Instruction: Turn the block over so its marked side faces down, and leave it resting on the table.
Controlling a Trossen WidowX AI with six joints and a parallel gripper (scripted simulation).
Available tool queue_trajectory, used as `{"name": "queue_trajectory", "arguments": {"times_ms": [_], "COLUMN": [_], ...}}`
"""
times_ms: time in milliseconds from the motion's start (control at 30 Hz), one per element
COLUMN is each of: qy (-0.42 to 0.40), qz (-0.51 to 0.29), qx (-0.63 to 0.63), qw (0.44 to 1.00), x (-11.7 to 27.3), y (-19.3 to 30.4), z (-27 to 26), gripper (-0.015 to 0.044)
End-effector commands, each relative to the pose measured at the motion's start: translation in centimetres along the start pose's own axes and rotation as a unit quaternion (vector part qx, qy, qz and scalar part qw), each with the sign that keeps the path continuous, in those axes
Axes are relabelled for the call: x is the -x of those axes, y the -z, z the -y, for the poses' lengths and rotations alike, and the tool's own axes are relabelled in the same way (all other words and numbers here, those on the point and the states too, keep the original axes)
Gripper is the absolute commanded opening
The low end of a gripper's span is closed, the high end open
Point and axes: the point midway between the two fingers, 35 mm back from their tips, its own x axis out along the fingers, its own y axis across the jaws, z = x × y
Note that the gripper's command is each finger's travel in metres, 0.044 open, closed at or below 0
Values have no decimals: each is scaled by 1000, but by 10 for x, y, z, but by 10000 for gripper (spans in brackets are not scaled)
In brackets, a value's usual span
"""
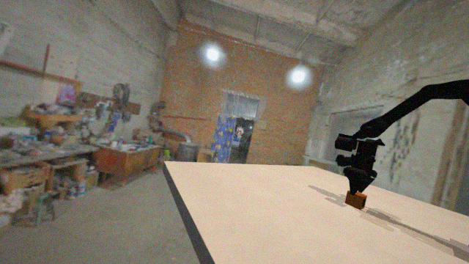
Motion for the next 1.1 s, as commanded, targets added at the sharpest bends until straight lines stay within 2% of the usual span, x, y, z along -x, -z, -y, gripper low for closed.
{"name": "queue_trajectory", "arguments": {"times_ms": [0, 233, 500, 1067], "qy": [-1, -1, -1, -1], "qz": [-6, -6, -6, -6], "qx": [-2, -2, -2, -2], "qw": [1000, 1000, 1000, 1000], "x": [-10, -18, -18, -18], "y": [4, 4, 4, 4], "z": [0, 0, 0, 0], "gripper": [440, 440, 230, 117]}}
